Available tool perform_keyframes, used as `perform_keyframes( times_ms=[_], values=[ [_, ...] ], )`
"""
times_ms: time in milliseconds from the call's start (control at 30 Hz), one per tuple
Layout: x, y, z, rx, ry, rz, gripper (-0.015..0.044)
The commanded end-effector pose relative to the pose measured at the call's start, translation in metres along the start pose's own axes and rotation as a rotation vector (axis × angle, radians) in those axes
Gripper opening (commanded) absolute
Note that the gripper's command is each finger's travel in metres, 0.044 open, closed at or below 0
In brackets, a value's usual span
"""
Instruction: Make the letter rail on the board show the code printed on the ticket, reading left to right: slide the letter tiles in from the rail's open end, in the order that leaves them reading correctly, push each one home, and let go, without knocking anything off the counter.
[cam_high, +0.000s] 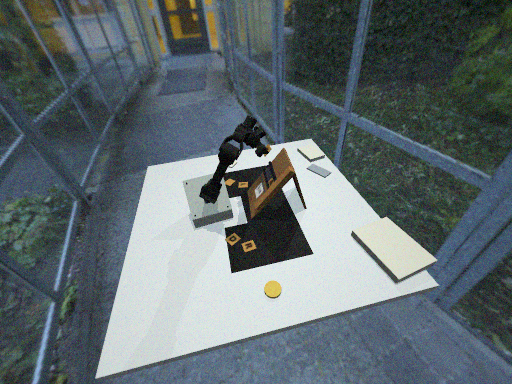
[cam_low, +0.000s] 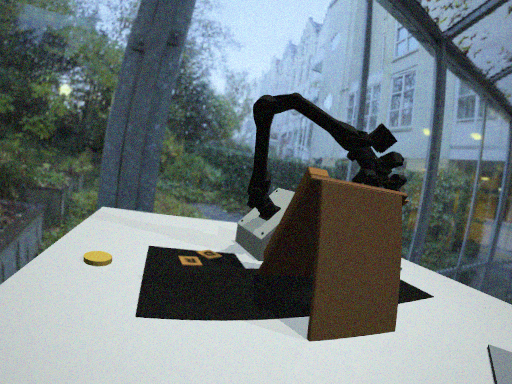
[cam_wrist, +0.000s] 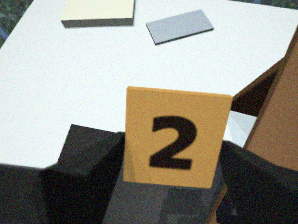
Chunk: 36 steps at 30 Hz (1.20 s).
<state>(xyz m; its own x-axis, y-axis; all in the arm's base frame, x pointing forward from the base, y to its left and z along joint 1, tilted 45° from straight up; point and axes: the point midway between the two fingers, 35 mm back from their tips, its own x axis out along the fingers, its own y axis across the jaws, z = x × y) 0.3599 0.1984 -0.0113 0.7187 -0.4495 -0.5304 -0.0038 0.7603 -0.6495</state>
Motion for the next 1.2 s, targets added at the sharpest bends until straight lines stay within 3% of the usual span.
perform_keyframes(
  times_ms=[0,633,1167],
  values=[
    [0.001,0.011,-0.01,0.025,-0.006,-0.044,0.0],
    [0.001,0.05,-0.059,0.102,-0.102,-0.201,0.0],
    [0.049,0.039,-0.054,0.101,-0.105,-0.204,0.0]
  ],
)
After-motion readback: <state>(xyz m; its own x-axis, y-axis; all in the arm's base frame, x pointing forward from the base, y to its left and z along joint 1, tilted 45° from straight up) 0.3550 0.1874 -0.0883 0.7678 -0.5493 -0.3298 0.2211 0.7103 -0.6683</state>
